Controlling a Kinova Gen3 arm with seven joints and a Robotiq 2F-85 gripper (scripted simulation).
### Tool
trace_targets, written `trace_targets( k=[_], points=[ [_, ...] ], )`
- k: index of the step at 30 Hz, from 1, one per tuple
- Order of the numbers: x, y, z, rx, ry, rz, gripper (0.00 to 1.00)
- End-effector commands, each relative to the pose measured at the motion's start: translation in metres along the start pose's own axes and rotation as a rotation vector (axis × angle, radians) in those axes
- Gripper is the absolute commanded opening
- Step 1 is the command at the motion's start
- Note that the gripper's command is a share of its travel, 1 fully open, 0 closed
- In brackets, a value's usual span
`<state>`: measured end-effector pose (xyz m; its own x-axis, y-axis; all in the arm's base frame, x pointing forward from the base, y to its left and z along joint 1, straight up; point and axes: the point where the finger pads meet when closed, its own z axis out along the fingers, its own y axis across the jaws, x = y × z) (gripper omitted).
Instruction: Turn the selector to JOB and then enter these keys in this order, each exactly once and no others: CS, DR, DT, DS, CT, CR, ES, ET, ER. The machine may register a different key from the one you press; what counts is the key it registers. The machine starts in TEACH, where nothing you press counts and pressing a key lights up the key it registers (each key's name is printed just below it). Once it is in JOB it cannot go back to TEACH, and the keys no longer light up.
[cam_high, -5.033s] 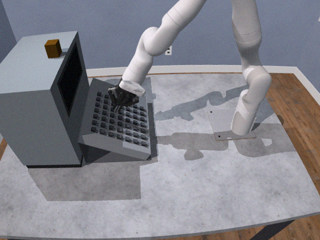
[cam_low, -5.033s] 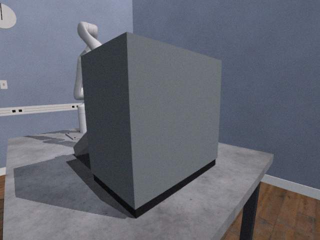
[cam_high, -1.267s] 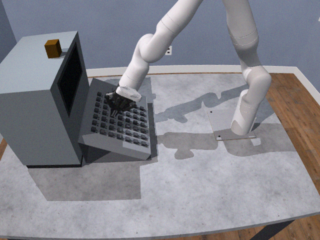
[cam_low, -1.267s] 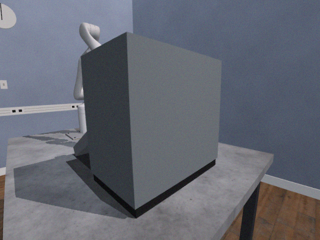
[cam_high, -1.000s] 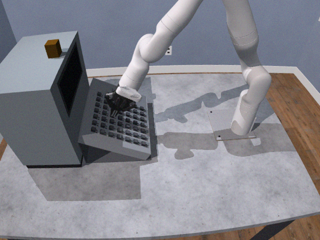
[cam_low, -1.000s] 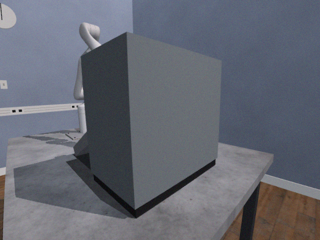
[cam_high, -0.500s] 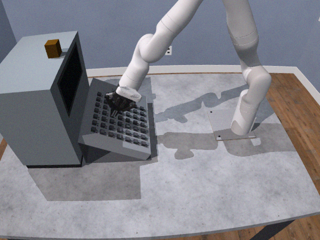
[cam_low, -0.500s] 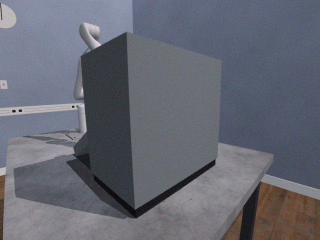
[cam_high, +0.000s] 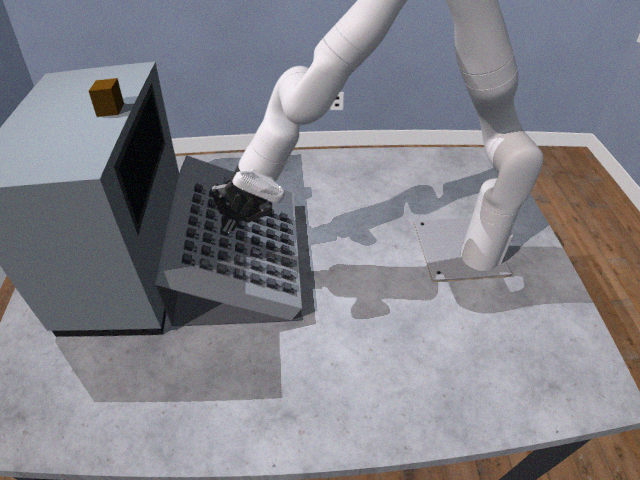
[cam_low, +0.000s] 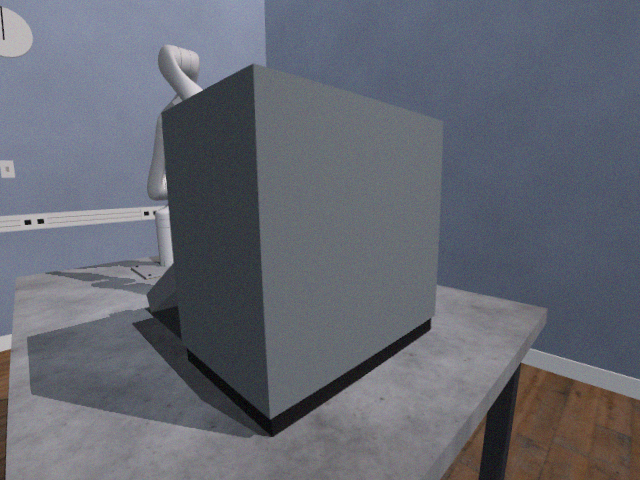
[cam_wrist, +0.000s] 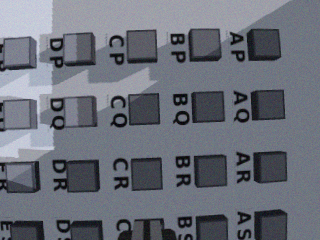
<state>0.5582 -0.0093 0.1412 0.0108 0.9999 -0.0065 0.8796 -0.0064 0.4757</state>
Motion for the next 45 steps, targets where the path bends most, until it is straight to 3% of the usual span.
trace_targets(
  k=[1,14,33,45],
  points=[
    [0.0,0.001,-0.003,-0.002,0.0,0.0,0.1],
    [0.0,0.001,-0.023,-0.002,0.0,0.0,0.1],
    [0.002,0.001,-0.03,-0.002,0.0,0.0,0.1],
    [0.034,0.001,-0.03,-0.002,0.0,0.0,0.1]
  ],
)
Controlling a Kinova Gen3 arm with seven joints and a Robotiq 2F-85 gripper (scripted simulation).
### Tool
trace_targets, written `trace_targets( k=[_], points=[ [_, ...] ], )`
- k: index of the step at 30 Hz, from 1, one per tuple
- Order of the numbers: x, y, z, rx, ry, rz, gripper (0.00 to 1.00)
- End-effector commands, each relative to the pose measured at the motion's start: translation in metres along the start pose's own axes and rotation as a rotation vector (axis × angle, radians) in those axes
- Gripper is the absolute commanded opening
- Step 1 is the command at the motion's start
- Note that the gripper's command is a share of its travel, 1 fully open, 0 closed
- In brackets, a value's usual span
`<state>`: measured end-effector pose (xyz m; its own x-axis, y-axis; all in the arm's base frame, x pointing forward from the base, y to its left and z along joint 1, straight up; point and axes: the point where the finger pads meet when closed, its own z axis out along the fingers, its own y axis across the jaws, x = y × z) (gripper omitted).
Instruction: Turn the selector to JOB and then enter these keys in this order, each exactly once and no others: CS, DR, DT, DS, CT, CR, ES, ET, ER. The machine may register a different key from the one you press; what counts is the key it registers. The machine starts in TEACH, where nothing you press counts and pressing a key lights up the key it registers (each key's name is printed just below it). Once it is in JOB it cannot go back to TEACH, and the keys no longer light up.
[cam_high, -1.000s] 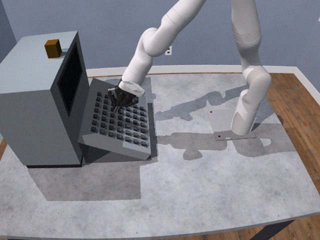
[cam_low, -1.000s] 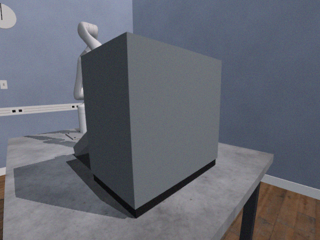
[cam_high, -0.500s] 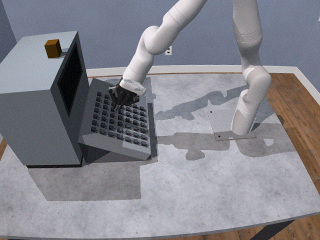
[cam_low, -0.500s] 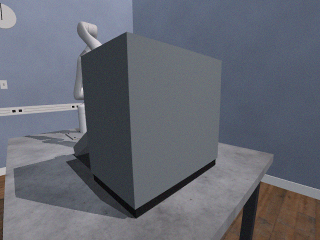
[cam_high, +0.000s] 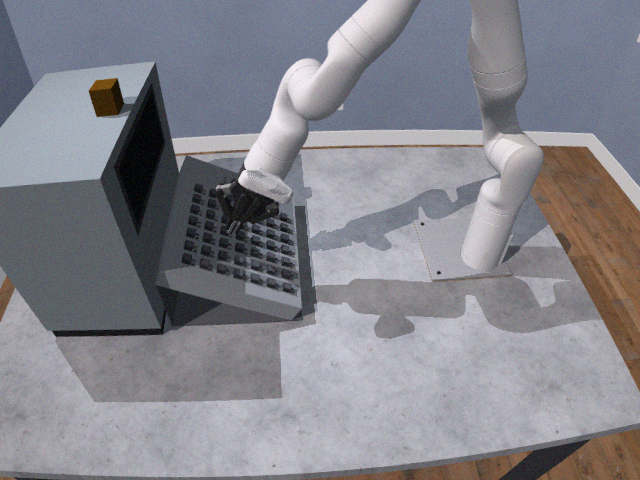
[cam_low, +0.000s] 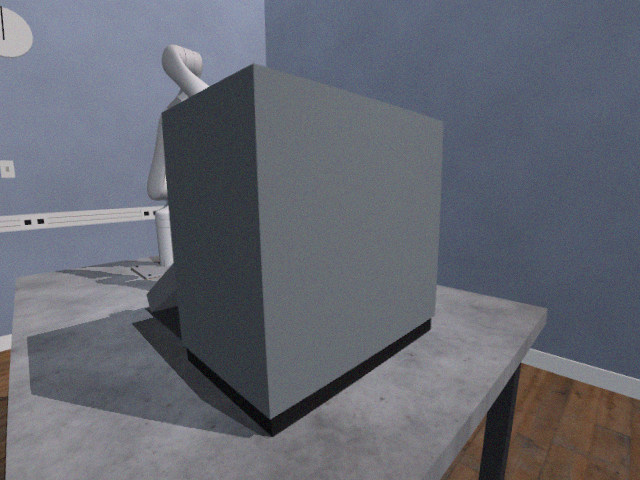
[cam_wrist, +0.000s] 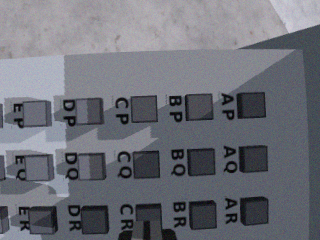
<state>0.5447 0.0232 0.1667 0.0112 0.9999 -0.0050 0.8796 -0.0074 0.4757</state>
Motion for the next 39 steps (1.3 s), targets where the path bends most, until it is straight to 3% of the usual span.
trace_targets(
  k=[1,20,39],
  points=[
    [0.002,0.001,-0.001,-0.002,-0.001,-0.001,0.1],
    [0.002,0.001,0.019,-0.002,-0.001,-0.001,0.1],
    [0.002,0.001,0.021,-0.002,-0.001,-0.001,0.1]
  ],
)
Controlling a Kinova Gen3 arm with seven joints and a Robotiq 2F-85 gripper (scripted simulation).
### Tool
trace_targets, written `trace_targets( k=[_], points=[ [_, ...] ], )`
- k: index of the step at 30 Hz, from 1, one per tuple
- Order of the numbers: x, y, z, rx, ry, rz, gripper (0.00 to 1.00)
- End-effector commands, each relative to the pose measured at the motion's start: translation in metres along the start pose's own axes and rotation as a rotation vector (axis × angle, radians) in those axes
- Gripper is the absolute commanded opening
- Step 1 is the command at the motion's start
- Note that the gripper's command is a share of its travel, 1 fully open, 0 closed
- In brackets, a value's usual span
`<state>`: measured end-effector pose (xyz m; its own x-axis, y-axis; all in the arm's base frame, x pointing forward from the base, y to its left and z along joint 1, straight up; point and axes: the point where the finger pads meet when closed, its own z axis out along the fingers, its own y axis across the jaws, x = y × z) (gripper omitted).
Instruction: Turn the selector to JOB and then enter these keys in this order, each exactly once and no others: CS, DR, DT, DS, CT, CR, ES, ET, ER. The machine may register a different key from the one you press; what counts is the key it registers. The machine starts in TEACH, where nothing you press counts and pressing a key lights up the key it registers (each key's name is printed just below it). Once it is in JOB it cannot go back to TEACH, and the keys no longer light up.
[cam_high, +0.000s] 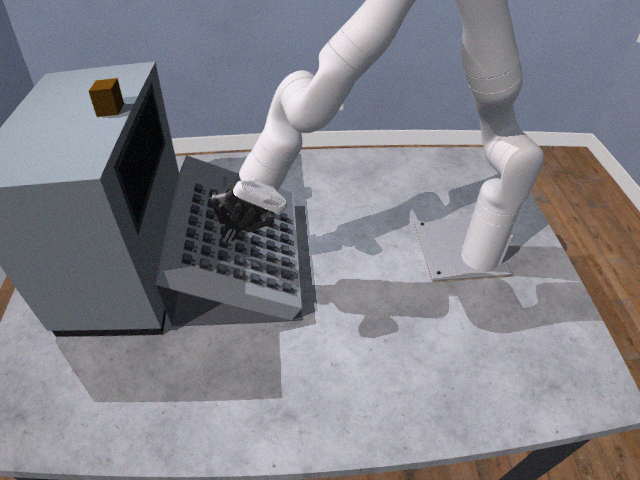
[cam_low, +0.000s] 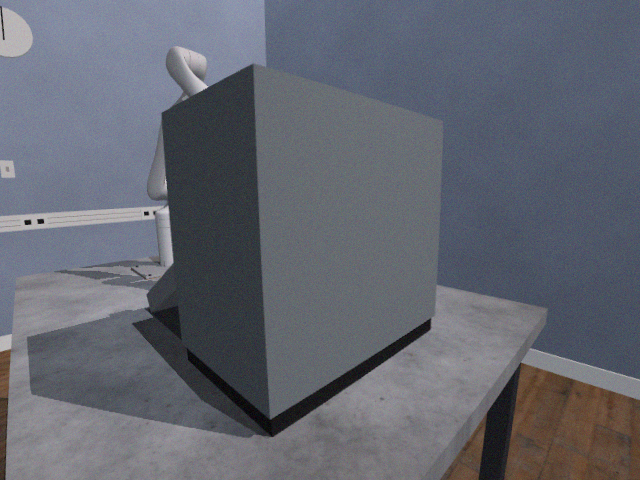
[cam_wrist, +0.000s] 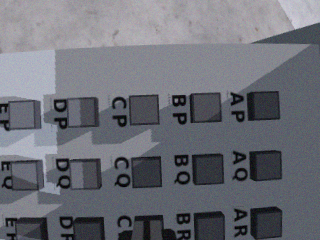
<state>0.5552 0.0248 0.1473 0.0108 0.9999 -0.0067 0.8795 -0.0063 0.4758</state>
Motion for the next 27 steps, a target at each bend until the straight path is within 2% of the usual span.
trace_targets(
  k=[1,27],
  points=[
    [0.0001,0.0009,-0.0006,-0.002,0.0,0.0,0.1],
    [0.0001,0.0009,0.0041,-0.002,0.0,0.0,0.1]
  ],
)
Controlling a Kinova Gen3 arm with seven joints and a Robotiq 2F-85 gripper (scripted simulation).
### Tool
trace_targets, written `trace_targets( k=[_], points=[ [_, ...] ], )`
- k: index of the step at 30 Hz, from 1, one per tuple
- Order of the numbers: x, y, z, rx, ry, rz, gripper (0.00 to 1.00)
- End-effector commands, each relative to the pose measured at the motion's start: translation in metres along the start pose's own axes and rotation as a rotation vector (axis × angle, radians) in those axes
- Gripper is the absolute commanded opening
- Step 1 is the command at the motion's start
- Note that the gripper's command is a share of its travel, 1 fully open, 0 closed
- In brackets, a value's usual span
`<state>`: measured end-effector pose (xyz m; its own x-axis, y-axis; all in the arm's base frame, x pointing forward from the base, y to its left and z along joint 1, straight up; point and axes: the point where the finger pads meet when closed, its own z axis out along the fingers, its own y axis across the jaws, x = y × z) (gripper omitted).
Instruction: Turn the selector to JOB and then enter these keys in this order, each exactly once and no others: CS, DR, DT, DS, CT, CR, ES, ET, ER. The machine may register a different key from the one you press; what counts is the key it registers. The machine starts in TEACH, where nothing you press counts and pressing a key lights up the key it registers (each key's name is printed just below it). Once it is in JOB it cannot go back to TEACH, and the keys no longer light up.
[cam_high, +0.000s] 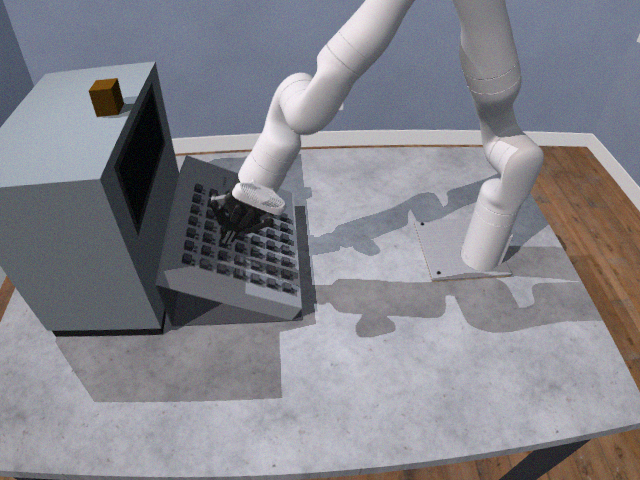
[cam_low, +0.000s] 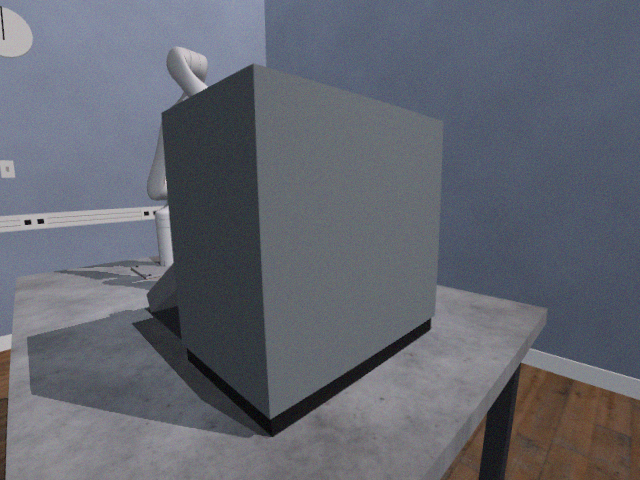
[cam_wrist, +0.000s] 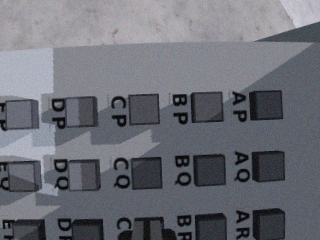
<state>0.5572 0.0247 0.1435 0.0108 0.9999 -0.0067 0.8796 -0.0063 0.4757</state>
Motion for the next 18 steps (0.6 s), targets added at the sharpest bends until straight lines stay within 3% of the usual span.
trace_targets(
  k=[1,18],
  points=[
    [0.0001,0.001,0.0002,-0.002,0.0,0.0,0.1],
    [0.0001,0.001,0.0046,-0.002,0.0,0.0,0.1]
  ],
)
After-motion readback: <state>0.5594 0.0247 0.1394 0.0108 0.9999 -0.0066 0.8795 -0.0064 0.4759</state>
